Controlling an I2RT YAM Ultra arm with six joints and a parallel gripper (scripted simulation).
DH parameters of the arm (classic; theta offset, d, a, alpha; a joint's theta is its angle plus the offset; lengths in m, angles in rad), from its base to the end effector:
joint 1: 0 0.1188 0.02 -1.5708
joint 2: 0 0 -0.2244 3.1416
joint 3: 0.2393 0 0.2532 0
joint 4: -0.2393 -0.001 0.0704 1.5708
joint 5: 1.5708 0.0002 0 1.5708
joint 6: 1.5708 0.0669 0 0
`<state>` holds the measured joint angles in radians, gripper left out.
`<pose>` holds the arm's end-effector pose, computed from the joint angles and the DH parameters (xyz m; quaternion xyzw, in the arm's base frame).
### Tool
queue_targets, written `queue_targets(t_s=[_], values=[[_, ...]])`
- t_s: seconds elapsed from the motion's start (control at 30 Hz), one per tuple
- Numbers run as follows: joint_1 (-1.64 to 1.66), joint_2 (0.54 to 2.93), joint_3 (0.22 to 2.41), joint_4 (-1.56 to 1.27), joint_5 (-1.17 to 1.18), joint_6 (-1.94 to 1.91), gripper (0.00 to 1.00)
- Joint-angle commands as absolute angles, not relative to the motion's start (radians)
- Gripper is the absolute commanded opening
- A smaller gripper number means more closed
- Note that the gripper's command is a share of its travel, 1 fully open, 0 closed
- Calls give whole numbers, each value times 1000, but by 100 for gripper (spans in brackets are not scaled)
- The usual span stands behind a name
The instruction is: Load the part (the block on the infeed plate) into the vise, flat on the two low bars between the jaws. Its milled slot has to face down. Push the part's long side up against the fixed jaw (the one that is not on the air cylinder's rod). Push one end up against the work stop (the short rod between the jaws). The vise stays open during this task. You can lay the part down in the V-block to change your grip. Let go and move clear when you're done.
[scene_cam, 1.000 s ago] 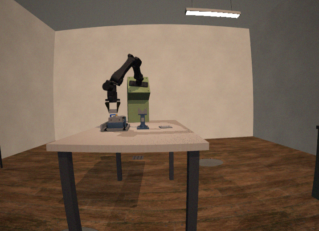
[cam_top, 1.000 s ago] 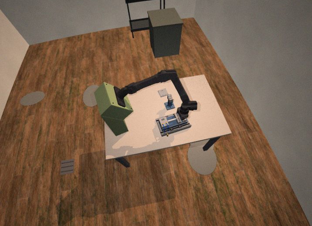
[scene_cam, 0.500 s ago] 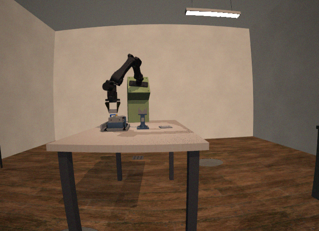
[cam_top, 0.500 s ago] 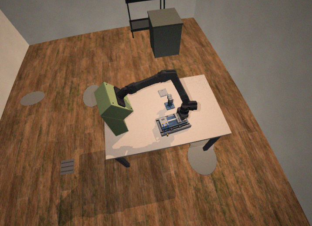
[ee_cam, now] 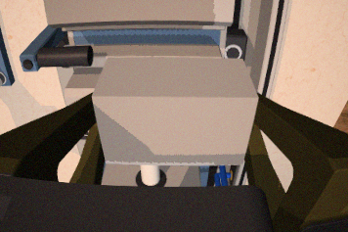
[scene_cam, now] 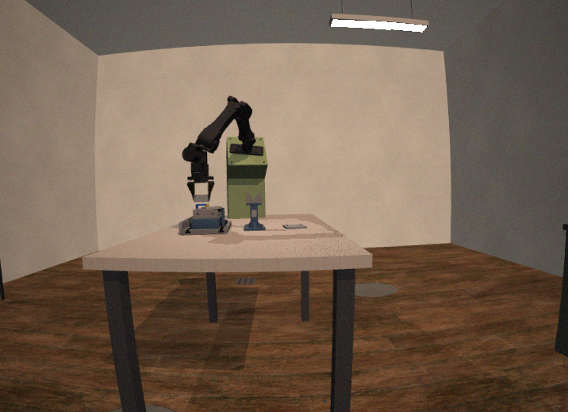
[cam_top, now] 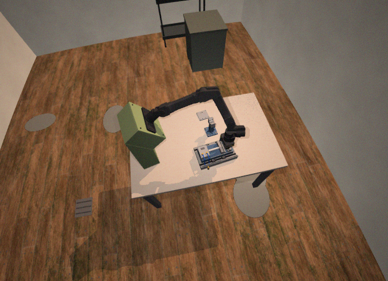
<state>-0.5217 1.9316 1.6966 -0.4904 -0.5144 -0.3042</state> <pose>0.4058 -0.1941 0.2443 -0.0080 0.8881 0.0533 0.4565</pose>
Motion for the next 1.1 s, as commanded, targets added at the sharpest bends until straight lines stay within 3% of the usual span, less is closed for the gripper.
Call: queue_targets(t_s=[0.0,1.07], values=[[-532,1921,1730,-492,-513,-299,0],[-526,1943,1734,-465,-505,-291,0]])
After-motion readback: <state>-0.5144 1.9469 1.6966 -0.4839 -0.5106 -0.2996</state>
